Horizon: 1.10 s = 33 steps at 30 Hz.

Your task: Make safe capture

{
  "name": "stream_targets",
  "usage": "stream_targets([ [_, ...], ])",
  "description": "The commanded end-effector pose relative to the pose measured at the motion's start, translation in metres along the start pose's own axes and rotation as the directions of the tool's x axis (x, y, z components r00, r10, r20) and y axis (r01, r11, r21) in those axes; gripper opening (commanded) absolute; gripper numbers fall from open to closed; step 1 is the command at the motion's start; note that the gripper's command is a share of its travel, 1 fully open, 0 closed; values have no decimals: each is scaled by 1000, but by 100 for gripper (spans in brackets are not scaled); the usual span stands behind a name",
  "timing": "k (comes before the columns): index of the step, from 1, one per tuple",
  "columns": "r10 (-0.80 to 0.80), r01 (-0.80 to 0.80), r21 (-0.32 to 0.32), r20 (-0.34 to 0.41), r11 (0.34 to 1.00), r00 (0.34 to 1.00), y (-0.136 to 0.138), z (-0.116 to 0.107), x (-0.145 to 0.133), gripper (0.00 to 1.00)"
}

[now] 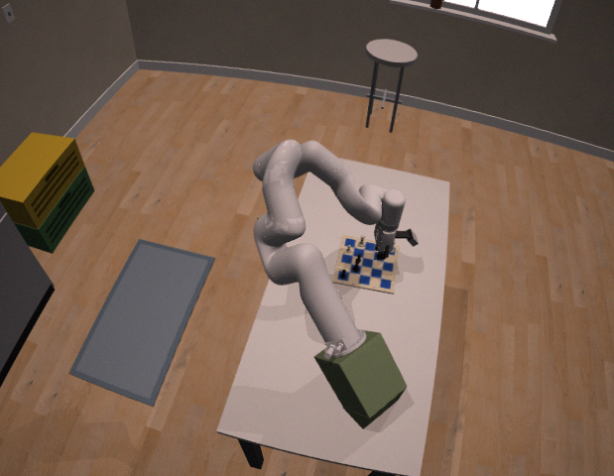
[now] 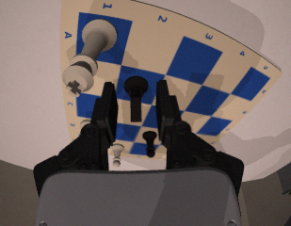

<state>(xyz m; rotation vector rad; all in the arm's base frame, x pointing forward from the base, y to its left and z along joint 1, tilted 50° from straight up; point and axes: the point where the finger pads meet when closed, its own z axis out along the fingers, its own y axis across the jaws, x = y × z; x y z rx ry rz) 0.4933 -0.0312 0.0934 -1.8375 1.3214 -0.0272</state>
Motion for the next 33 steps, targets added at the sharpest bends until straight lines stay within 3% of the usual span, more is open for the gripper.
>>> stream_targets([
  [1, -1, 1, 2, -2, 1000, 1000, -1, -1, 1, 37],
  [18, -1, 1, 2, -2, 1000, 1000, -1, -1, 1, 37],
  [19, -1, 1, 2, -2, 1000, 1000, -1, -1, 1, 0],
  [33, -1, 1, 2, -2, 1000, 1000, -1, -1, 1, 0],
])
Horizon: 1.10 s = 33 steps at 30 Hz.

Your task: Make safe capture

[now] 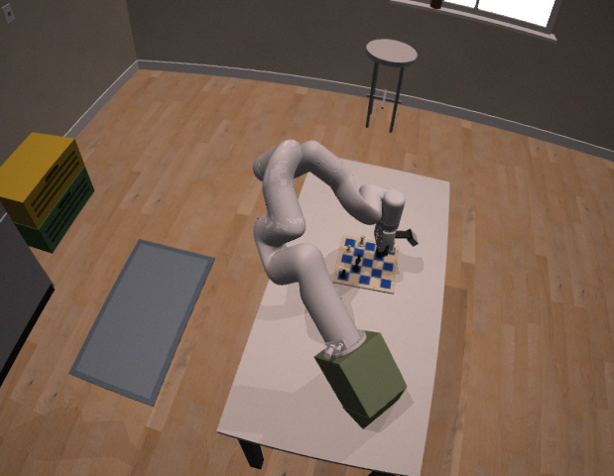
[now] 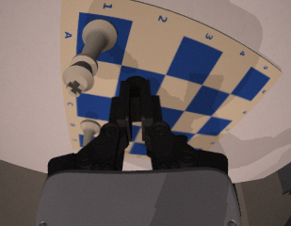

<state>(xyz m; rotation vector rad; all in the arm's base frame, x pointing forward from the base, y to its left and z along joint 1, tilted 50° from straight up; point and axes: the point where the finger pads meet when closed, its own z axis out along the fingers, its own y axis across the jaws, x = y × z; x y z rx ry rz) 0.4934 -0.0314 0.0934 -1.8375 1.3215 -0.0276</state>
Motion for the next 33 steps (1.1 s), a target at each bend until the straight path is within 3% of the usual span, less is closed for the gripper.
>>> stream_targets([
  [1, -1, 1, 1, -2, 1000, 1000, -1, -1, 1, 0],
  [24, -1, 1, 1, -2, 1000, 1000, -1, -2, 1, 0],
  [28, -1, 1, 1, -2, 1000, 1000, -1, -15, 1, 0],
  [33, -1, 1, 1, -2, 1000, 1000, -1, -49, 0, 0],
])
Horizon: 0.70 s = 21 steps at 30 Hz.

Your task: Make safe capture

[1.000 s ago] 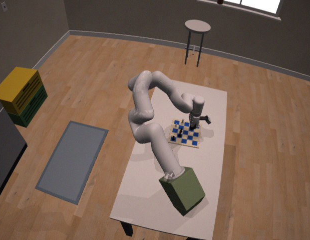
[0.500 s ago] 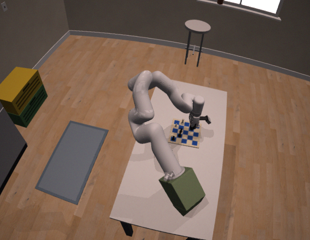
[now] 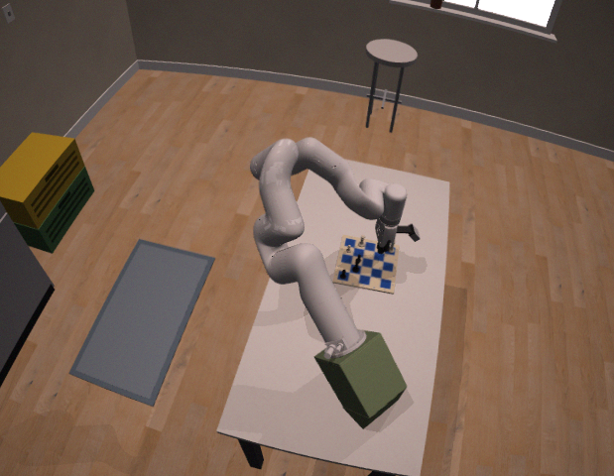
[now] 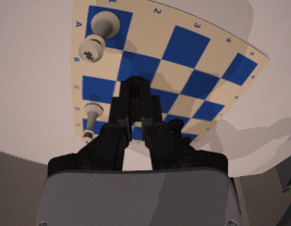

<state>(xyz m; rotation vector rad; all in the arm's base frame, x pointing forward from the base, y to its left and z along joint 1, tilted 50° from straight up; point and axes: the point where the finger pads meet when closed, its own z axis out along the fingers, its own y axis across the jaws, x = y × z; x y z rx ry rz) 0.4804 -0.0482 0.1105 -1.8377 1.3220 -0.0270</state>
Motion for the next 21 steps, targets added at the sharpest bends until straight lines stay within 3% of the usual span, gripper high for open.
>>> stream_targets([
  [1, -1, 1, 2, -2, 1000, 1000, -1, -30, 0, 0],
  [5, -1, 1, 2, -2, 1000, 1000, -1, -57, 0, 0],
  [10, -1, 1, 2, -2, 1000, 1000, -1, -70, 0, 0],
  [21, -1, 1, 2, -2, 1000, 1000, -1, -74, 0, 0],
])
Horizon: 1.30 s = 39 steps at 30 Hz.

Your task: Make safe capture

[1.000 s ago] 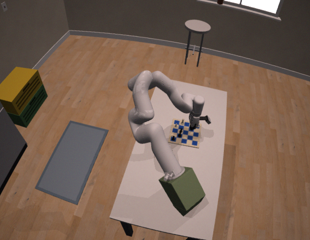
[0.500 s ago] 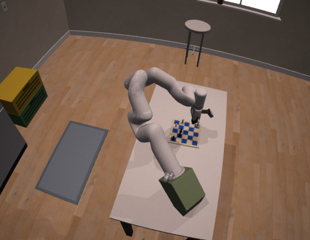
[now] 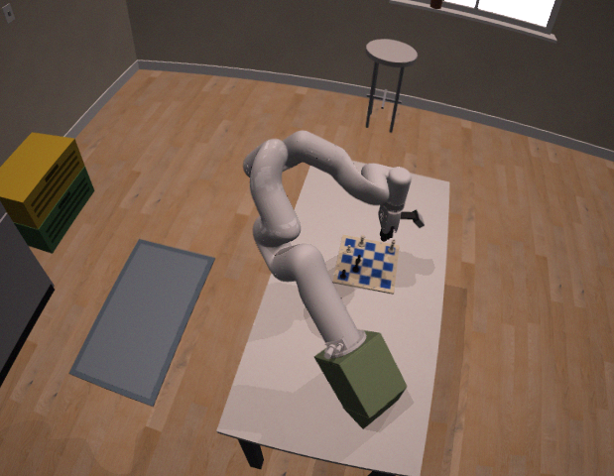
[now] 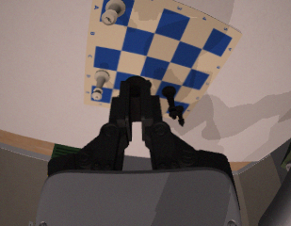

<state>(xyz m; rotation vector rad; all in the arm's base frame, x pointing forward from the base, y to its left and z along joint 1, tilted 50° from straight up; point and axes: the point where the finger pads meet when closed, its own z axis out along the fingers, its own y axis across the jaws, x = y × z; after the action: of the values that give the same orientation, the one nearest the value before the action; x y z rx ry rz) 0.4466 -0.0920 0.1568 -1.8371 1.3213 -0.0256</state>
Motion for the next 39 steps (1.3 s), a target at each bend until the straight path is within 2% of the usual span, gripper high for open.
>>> stream_targets([
  [1, -2, 2, 2, -3, 1000, 1000, -1, -1, 1, 0],
  [13, -49, 49, 1, -3, 999, 999, -2, -1, -1, 0],
  [20, -128, 128, 0, -4, 992, 992, -3, -1, -3, 0],
  [25, -255, 255, -2, -4, 967, 967, -5, -1, -6, 0],
  [30, -428, 428, -4, -3, 904, 904, -7, 0, -11, 0],
  [35, -632, 632, -7, -1, 775, 775, -11, 0, -18, 0],
  [37, -632, 632, -7, -1, 775, 775, -11, 0, -18, 0],
  [39, -714, 714, -8, 0, 700, 700, -12, 0, -21, 0],
])
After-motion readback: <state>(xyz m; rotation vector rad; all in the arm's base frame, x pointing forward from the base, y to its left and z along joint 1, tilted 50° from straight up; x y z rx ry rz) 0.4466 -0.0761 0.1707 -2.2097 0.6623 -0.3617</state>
